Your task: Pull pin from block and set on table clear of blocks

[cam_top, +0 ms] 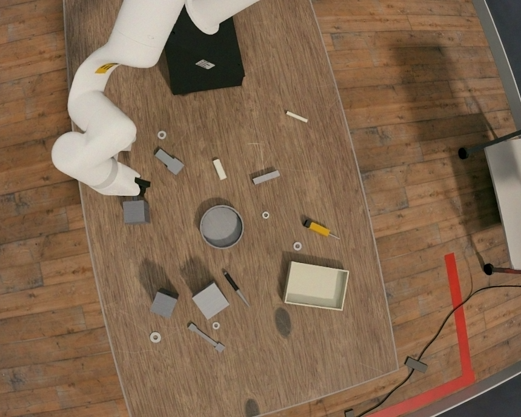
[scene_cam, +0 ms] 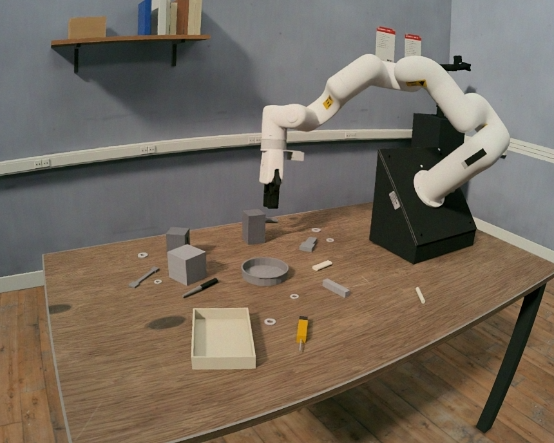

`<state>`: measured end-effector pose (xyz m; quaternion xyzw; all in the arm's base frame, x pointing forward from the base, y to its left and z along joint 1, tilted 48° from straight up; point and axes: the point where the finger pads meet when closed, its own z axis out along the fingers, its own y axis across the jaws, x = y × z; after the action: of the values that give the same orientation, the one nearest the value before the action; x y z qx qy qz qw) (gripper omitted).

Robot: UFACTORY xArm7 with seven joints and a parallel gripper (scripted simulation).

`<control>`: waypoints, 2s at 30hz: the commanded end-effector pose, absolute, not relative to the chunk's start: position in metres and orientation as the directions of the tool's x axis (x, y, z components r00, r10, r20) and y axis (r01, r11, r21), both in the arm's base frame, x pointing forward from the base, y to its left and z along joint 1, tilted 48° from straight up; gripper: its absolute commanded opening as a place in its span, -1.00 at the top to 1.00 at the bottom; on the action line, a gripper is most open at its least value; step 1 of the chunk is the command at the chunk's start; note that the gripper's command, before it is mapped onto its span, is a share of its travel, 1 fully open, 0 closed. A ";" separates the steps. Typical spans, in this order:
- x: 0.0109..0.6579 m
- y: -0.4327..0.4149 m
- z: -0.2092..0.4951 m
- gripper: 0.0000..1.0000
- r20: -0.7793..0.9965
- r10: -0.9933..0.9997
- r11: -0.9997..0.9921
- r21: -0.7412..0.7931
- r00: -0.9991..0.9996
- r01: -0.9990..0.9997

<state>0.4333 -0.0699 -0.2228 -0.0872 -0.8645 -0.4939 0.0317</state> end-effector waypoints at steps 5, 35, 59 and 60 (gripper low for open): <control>0.434 -0.064 -0.229 0.06 0.126 0.107 0.520 0.838 -0.986 0.164; 0.433 -0.055 -0.238 0.06 0.101 0.052 0.583 0.805 -0.993 0.113; 0.432 -0.047 -0.246 0.06 0.083 -0.005 0.641 0.765 -0.997 0.061; 0.432 -0.047 -0.246 0.06 0.083 -0.005 0.641 0.765 -0.997 0.061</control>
<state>0.4300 -0.0439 -0.2462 -0.0150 -0.9037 -0.4260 0.0408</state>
